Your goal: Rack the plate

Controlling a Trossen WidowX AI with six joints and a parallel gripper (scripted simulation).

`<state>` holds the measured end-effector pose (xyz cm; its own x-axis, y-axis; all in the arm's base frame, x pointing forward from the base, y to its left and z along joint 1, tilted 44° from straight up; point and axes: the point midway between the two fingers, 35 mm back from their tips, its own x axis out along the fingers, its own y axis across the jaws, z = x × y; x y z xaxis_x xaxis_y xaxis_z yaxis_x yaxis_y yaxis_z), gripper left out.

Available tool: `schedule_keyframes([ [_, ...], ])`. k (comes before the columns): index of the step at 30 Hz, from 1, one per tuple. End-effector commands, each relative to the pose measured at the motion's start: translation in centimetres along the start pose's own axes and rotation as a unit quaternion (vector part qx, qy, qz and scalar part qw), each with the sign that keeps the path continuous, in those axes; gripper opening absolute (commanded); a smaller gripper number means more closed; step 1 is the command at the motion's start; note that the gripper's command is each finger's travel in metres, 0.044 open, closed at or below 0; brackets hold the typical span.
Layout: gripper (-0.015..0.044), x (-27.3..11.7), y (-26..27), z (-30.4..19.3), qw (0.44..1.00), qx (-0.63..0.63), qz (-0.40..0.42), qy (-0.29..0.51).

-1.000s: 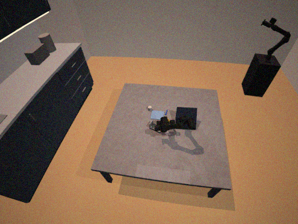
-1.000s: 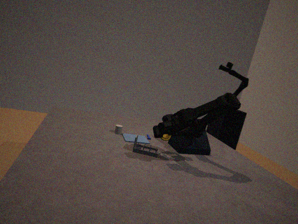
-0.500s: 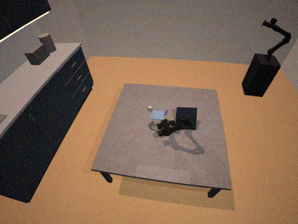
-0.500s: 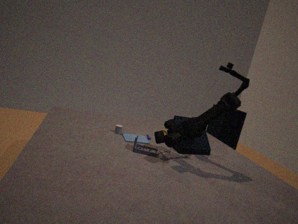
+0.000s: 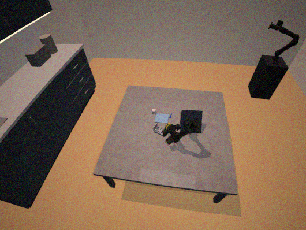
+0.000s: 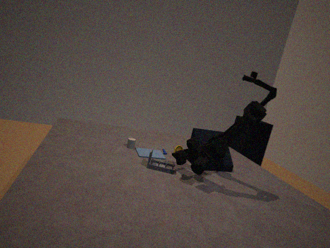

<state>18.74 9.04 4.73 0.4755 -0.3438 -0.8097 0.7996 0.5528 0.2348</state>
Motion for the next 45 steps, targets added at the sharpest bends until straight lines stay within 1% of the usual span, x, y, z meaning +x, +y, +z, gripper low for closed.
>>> schedule_keyframes([
  [1,0.0,-0.3,0.3,-0.1,0.999,-0.002,0.033,-0.021],
  [16,0.0,-2.0,1.2,-1.4,0.981,-0.01,0.172,-0.084],
  [31,0.0,-4.5,1.4,-2.5,0.941,0.004,0.318,-0.117],
  [45,0.0,-4.2,1.7,-2.4,0.94,0.003,0.321,-0.116],
])
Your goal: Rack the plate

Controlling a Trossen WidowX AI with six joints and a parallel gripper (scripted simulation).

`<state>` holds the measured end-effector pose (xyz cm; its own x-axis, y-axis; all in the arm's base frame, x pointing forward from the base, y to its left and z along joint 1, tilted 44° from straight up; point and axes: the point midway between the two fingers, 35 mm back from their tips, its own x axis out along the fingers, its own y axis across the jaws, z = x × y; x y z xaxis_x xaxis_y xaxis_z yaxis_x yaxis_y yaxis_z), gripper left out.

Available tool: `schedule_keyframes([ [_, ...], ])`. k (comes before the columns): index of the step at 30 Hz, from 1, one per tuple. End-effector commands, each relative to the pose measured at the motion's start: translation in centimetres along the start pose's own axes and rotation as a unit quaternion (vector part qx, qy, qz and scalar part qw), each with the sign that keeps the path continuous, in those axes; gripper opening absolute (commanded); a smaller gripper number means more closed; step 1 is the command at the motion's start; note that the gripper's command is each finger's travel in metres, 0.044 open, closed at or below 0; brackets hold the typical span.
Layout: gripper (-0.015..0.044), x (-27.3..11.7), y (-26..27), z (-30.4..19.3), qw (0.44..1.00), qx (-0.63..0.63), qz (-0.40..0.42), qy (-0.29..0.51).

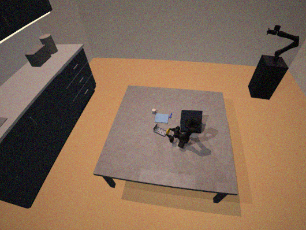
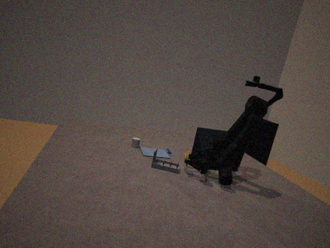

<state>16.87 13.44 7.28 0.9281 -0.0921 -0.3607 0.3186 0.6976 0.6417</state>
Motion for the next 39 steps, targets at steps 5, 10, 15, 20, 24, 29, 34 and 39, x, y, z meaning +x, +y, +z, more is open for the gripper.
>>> schedule_keyframes([
  [5,0.0,1.2,-0.1,0.3,1.0,-0.003,-0.003,-0.001],
  [10,0.0,2.0,-0.1,0.3,1.0,-0.003,-0.002,0.0],
  [15,0.0,2.3,-0.1,0.4,1.0,-0.003,-0.002,-0.001],
  [20,0.0,3.0,-0.1,0.4,1.0,-0.002,-0.002,0.0],
  [24,0.0,3.6,0.0,0.5,1.0,-0.002,-0.001,-0.001],
  [29,0.0,4.1,0.0,0.6,1.0,-0.001,-0.001,0.0],
  [34,0.0,4.8,0.0,0.7,1.0,-0.001,0.0,0.0],
  [39,0.0,5.4,-0.1,0.7,1.0,0.0,0.0,0.0],
])
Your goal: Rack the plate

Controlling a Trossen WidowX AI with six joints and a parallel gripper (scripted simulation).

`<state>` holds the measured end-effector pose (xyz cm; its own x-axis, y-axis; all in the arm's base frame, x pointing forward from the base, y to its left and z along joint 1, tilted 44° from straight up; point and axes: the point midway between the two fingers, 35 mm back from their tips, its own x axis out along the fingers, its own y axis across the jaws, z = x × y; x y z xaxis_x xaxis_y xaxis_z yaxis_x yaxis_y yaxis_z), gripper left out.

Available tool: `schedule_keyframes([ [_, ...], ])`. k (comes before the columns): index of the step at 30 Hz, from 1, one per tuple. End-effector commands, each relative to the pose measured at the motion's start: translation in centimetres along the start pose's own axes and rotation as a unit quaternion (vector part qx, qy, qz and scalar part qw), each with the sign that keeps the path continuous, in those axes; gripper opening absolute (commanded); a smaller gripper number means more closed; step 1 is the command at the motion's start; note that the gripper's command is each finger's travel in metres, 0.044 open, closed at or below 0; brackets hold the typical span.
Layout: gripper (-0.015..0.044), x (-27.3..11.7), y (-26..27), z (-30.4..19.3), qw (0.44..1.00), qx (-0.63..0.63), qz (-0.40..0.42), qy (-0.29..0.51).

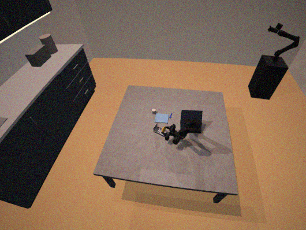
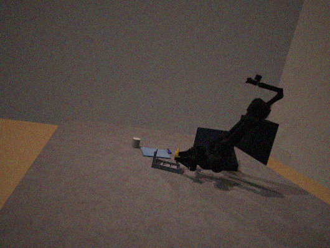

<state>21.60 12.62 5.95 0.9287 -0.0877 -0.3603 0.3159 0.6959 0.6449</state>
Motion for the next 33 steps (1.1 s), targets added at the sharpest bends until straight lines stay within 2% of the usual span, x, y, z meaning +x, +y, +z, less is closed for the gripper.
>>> schedule_keyframes([
  [1,0.0,0.6,-0.2,0.1,1.0,-0.001,-0.002,-0.001],
  [11,0.0,1.2,-0.3,-2.1,1.0,0.0,-0.001,0.0],
  [23,0.0,1.1,-0.3,-1.6,1.0,-0.005,-0.002,0.005],
  [33,0.0263,1.1,-0.3,-1.6,1.0,-0.003,-0.001,0.005],
])
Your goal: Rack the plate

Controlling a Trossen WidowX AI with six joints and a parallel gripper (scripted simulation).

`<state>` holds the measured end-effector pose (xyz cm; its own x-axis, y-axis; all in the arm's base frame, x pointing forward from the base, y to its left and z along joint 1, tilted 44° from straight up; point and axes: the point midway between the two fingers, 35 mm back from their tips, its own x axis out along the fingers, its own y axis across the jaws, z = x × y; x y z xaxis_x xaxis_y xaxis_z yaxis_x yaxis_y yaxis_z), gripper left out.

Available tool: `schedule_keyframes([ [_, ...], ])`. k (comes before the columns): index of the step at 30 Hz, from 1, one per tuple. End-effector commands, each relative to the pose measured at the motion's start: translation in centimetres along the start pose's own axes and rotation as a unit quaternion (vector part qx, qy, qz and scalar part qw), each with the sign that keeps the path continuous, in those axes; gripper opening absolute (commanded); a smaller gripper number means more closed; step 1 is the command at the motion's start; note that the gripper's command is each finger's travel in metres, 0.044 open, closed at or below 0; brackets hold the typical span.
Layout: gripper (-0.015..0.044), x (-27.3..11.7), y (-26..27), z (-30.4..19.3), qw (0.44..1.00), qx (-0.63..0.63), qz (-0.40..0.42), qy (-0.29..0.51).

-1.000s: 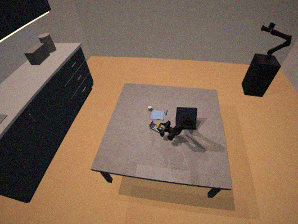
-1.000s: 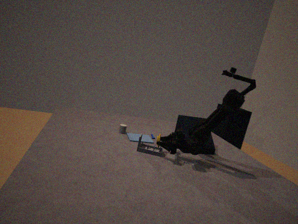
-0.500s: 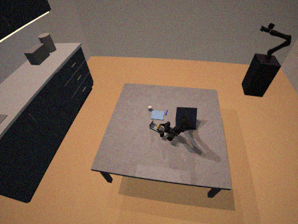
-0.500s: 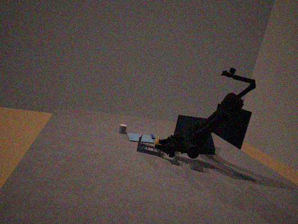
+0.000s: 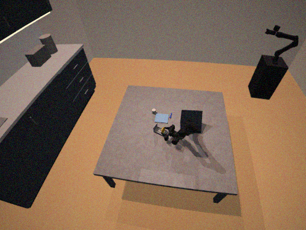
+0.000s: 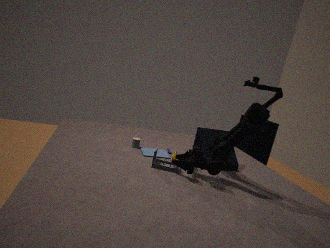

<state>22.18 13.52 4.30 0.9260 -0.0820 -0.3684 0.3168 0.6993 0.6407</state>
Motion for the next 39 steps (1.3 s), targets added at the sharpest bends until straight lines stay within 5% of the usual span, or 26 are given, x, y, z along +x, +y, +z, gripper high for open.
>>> schedule_keyframes([
  [1,0.0289,0.0,0.0,0.0,1.0,0.0,0.0,0.0],
  [6,0.04,0.0,0.0,0.0,1.0,0.0,0.0,0.0],
  [13,0.04,0.1,0.1,0.4,1.0,0.0,-0.002,0.001],
  [29,0.04,-0.5,0.9,11.5,1.0,0.002,-0.001,-0.012],
  [39,0.04,0.4,0.3,12.2,0.997,-0.062,-0.039,0.009],
])
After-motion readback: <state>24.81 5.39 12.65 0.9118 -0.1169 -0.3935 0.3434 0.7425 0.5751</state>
